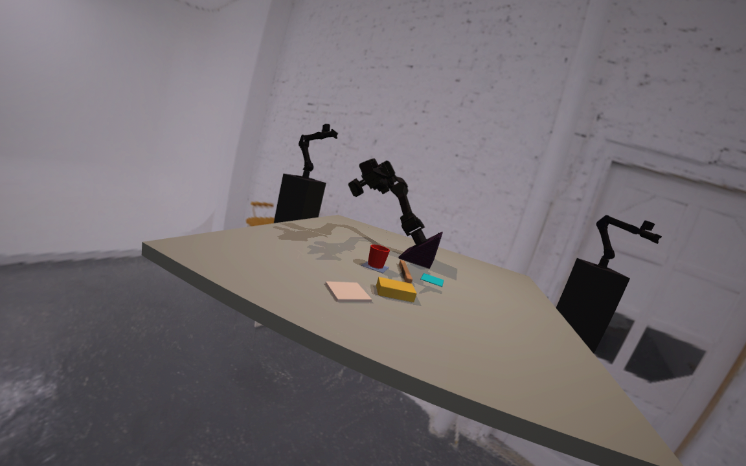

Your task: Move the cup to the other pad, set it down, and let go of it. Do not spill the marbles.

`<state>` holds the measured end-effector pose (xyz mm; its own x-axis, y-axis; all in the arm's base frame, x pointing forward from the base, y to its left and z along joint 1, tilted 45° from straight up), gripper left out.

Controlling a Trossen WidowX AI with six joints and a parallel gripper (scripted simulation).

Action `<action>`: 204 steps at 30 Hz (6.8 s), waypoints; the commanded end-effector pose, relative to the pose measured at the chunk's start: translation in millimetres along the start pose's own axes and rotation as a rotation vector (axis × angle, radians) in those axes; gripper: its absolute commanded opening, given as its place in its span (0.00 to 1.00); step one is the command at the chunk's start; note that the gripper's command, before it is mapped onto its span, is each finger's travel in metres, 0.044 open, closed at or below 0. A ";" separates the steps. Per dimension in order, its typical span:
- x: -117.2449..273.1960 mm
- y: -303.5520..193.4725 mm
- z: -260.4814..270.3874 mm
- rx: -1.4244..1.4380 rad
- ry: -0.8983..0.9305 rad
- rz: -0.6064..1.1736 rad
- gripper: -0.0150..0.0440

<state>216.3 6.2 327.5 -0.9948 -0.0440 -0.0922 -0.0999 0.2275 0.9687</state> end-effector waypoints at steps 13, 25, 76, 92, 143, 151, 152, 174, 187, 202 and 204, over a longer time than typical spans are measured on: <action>-66.2 -91.1 44.8 0.610 0.199 1.043 0.50; -72.6 -137.0 81.3 1.383 0.686 1.690 0.50; -68.1 -178.7 55.0 1.383 0.686 1.689 0.50; -66.0 -191.2 46.8 1.385 0.684 1.691 0.50; -70.9 -152.9 71.1 1.389 0.686 1.688 0.25; -67.7 -156.9 78.8 1.387 0.686 1.688 0.25; -66.8 -158.1 81.0 1.387 0.687 1.688 0.25; -46.7 -182.2 129.8 1.381 0.689 1.689 0.25; -34.4 -196.5 158.2 1.380 0.690 1.688 0.25; -19.0 -213.4 190.4 1.379 0.692 1.688 0.25; -16.9 -215.7 194.7 1.378 0.692 1.687 0.25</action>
<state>254.2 140.9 82.2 -0.0463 0.6934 0.7191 0.2836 0.6994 -0.6561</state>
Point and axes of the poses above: the point midway between the two fingers, 35 mm back from their tips, its own x axis back along the fingers, its own z axis across the jaws, y = z × x, the point moved 10 cm from there along x, back along the fingers, and after that the axes turned 12 degrees about x, right-handed, at the moved point
